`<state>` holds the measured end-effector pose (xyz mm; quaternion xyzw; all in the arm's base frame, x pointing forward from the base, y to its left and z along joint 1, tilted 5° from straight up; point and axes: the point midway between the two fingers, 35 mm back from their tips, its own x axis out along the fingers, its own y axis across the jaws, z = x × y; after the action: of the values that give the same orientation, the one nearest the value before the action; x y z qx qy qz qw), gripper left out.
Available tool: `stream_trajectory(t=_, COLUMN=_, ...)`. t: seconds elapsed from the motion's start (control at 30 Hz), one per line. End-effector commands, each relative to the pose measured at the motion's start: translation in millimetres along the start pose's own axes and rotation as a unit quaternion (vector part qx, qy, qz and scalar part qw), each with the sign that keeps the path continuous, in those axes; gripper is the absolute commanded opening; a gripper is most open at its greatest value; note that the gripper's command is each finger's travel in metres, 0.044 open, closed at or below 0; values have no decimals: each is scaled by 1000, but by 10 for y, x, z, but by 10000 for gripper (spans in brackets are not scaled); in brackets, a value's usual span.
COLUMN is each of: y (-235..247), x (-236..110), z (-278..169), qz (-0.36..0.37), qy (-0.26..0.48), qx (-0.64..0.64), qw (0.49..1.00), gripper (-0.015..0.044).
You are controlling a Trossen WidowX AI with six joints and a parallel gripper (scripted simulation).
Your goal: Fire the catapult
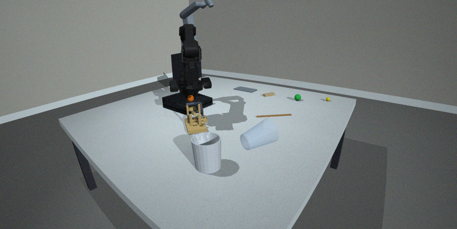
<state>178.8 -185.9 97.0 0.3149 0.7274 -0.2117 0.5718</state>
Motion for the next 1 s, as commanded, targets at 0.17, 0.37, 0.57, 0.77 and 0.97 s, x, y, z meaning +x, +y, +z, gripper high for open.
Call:
stream_trajectory(t=0.17, y=-12, x=139, z=45, qz=5, qy=3, qx=-1, qw=1000, gripper=0)
stream_trajectory(t=0.37, y=-13, x=182, z=57, qz=5, qy=4, qx=-1, qw=1000, gripper=0)
stream_trajectory(t=0.57, y=-10, x=271, z=86, qz=5, qy=4, qx=-1, qw=1000, gripper=0)
stream_trajectory(t=0.77, y=-18, x=235, z=98, qz=2, qy=-2, qx=-1, qw=1000, gripper=0)
stream_trajectory(t=0.97, y=-18, x=235, z=98, qz=2, qy=-2, qx=-1, qw=1000, gripper=105)
